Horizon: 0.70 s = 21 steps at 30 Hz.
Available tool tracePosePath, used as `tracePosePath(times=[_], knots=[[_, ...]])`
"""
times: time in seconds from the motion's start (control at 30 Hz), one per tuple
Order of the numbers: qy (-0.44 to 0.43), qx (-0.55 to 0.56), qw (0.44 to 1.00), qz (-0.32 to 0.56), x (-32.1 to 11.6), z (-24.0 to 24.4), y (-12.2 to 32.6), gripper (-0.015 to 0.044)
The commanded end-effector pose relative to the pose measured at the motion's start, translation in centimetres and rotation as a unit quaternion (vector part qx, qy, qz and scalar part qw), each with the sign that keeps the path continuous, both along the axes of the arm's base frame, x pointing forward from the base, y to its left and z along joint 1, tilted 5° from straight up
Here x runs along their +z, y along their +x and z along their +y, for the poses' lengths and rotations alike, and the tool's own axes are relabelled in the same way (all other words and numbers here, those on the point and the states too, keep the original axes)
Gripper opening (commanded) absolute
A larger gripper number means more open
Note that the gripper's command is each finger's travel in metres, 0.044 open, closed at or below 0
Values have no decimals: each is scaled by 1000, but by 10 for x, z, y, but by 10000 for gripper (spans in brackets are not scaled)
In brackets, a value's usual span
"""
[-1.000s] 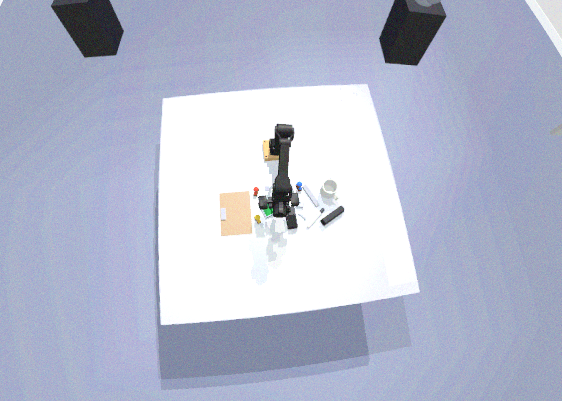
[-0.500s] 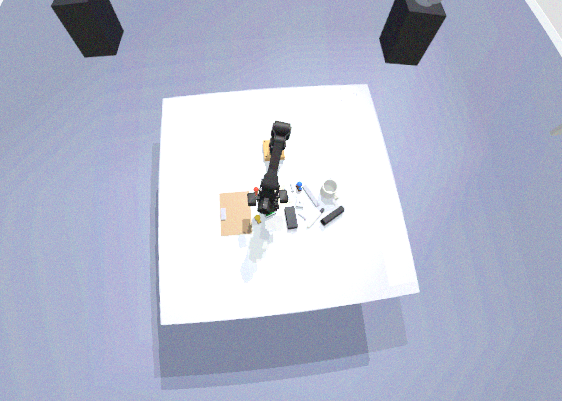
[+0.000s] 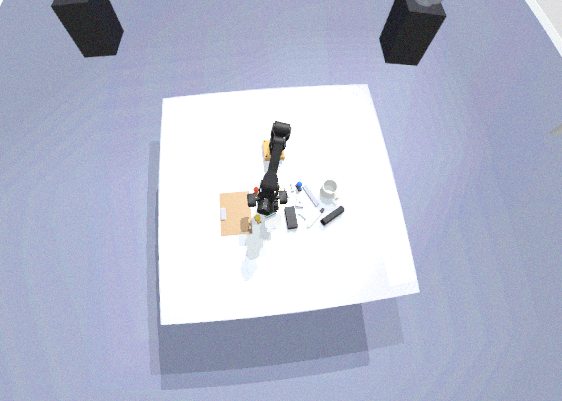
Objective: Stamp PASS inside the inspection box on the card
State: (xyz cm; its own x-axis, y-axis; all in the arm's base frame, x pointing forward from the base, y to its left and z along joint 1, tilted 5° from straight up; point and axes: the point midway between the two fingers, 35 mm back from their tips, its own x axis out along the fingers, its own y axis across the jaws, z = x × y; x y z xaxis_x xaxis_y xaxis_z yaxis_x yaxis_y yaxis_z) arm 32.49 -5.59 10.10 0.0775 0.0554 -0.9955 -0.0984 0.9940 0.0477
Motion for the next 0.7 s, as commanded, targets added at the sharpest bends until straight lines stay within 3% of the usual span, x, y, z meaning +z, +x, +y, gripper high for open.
tracePosePath(times=[0.0,0.67], knots=[[3,2,1000,3,-5,1,-1,0],[3,2,1000,3,-18,2,0,0]])
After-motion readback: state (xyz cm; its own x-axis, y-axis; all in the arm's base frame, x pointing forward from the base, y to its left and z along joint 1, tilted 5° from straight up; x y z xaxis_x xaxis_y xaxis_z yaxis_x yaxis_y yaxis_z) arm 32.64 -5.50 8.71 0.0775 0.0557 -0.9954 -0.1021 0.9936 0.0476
